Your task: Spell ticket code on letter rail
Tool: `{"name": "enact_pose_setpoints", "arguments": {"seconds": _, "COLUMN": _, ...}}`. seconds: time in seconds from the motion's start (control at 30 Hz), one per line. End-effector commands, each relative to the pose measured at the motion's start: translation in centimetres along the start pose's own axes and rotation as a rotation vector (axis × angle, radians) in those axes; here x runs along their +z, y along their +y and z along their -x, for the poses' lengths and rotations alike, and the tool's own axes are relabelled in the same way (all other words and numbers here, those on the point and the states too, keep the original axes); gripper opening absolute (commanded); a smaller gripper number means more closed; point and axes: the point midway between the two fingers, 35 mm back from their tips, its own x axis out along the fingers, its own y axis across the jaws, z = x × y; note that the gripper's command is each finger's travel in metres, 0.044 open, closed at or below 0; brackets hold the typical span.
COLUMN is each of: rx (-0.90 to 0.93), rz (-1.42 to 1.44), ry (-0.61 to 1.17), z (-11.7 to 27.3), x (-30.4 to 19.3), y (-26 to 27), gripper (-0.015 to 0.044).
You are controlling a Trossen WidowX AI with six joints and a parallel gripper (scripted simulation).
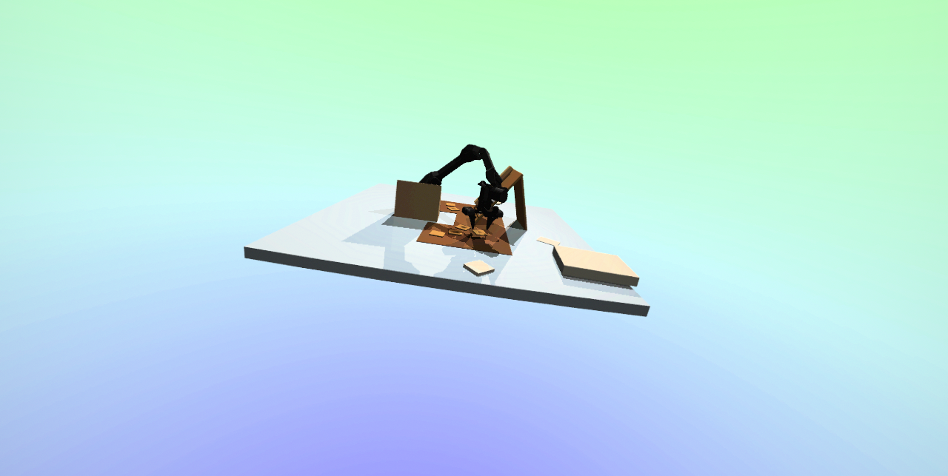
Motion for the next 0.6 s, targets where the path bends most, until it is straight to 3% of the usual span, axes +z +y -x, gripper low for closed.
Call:
{"name": "enact_pose_setpoints", "arguments": {"seconds": 0.0, "rx": 0.011, "rz": -0.002, "ry": -0.005, "z": -0.1, "x": 0.1, "y": 0.1, "gripper": 0.0340}}
{"name": "enact_pose_setpoints", "arguments": {"seconds": 0.57, "rx": 0.011, "rz": -0.002, "ry": -0.004, "z": -1.7, "x": 0.1, "y": 0.1, "gripper": 0.0327}}
